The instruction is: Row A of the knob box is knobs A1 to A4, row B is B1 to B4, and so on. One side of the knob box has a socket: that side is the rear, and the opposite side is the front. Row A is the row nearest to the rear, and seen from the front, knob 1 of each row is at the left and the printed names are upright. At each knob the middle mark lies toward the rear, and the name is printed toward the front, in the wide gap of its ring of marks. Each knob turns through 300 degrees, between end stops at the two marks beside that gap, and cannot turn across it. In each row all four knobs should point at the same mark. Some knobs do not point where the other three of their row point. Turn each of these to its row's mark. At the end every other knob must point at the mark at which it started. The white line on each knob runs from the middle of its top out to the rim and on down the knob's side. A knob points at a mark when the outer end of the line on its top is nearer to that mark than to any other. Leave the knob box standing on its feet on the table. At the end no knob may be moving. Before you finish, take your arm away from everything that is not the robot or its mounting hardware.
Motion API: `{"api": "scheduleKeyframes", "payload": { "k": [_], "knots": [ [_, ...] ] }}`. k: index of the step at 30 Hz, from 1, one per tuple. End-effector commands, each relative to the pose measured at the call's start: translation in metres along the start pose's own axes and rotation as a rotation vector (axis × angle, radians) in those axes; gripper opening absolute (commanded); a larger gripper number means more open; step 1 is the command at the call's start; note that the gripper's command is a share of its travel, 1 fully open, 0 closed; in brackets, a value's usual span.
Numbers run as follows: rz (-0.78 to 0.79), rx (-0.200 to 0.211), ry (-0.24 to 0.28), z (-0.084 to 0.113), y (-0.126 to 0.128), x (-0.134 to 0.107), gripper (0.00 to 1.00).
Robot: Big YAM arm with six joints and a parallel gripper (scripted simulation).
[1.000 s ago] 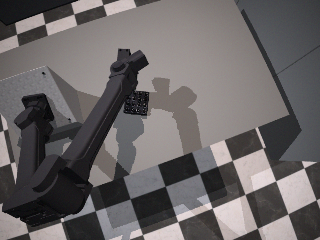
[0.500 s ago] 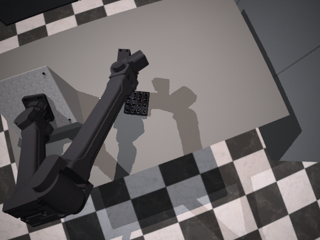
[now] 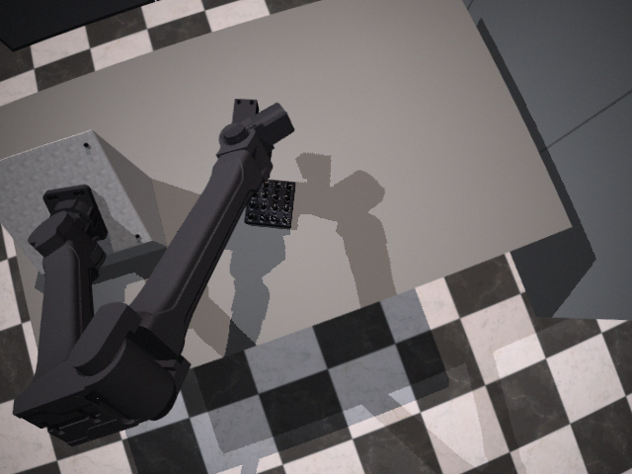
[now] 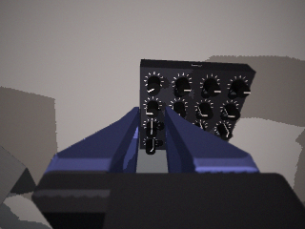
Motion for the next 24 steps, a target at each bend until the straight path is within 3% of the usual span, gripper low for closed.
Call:
{"api": "scheduleKeyframes", "payload": {
  "k": [1,24],
  "knots": [
    [0.004,0.000,-0.002,-0.008,-0.001,0.000,0.19],
    [0.001,-0.003,-0.003,-0.032,-0.003,0.000,0.19]
  ]
}}
Point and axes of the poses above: the point where the finger pads meet when closed, its own z axis back along the fingers, its own y axis across the jaws, x = y × z, the point moved 8 cm from there along z, back along the fingers, and after that the axes turned 11 degrees about z, right-handed, at the moved point
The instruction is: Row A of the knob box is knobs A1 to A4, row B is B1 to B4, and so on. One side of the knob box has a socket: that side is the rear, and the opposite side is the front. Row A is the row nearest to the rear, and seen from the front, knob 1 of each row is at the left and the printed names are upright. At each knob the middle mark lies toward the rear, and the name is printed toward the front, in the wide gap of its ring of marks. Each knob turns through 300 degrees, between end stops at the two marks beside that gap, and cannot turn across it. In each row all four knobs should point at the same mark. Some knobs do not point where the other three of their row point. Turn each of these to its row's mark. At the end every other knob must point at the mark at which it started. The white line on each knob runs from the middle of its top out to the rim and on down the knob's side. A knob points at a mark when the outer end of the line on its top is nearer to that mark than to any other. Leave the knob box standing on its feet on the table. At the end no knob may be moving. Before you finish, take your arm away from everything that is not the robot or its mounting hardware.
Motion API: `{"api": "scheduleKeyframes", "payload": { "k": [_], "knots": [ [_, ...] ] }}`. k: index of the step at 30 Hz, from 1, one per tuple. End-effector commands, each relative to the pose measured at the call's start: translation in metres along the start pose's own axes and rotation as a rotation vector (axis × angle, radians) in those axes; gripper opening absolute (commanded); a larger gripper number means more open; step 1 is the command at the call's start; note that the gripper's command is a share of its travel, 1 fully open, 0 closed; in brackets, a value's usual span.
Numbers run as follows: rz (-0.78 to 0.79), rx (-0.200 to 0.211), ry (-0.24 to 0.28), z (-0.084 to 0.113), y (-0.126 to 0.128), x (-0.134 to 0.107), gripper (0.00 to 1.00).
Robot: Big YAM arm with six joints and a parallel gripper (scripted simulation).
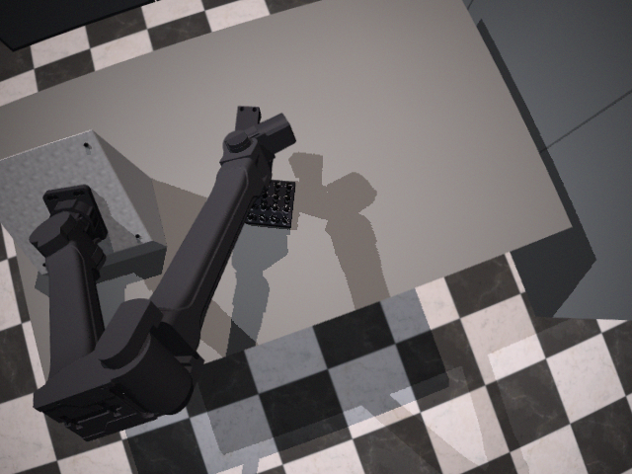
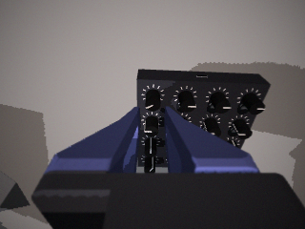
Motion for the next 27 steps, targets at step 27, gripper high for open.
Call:
{"api": "scheduleKeyframes", "payload": {
  "k": [27],
  "knots": [
    [0.003,-0.013,-0.005,-0.0049,-0.0030,0.0008,0.19]
  ]
}}
Point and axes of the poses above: the point where the finger pads meet when closed, its own z axis back along the fingers, its own y axis across the jaws, x = y × z, the point moved 8 cm from there along z, back along the fingers, and after that the axes turned 11 degrees about z, right-handed, at the moved point
